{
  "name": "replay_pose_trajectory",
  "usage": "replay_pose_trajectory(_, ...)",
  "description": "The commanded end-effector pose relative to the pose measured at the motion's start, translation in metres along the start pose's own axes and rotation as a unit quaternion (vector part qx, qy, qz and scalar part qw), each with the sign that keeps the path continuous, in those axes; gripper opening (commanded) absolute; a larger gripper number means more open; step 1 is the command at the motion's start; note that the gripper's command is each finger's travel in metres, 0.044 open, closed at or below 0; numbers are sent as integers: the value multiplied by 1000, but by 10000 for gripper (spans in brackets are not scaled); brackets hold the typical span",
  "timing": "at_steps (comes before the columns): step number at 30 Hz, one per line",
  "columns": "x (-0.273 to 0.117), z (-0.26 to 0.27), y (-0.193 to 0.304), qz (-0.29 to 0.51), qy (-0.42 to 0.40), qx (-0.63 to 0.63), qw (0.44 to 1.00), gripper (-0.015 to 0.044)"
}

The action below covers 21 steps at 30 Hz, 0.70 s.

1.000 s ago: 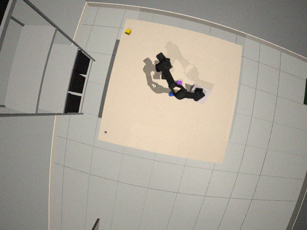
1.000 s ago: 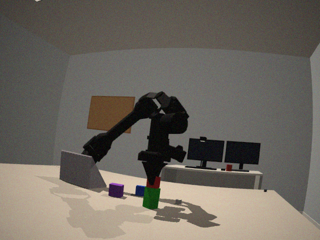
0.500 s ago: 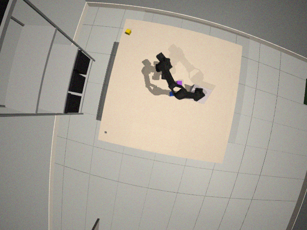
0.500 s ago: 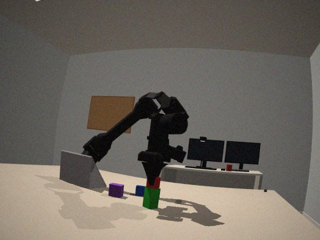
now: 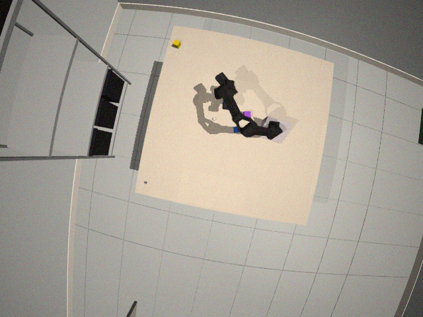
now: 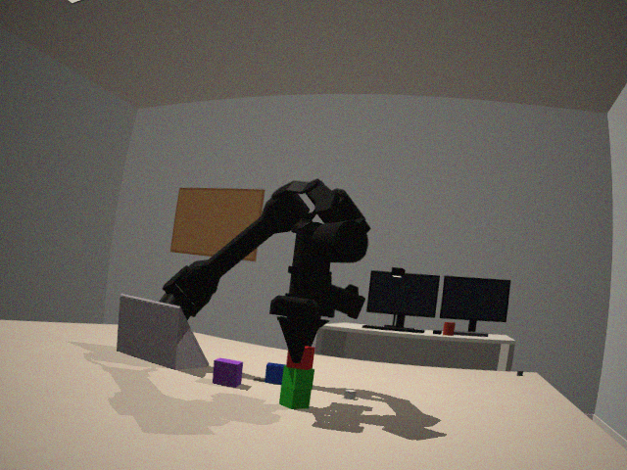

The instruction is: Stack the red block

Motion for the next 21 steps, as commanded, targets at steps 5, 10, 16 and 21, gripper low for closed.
replay_pose_trajectory(5,0,0,0,0,0,0,1000,394)
replay_pose_trajectory(10,0,0,0,0,0,0,1000,440)
replay_pose_trajectory(16,0,0,0,0,0,0,1000,440)
replay_pose_trajectory(21,0,0,0,0,0,0,1000,440)
Point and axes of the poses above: the point midway between the two fingers, 35 mm back from their tips, its own x axis out along the fingers, its own z axis across the jaws, y = z × x, the point moved 4 cm from there along -x, back along the fingers, and after that the axes turned 3 degrees about x, right-handed, at the moved point
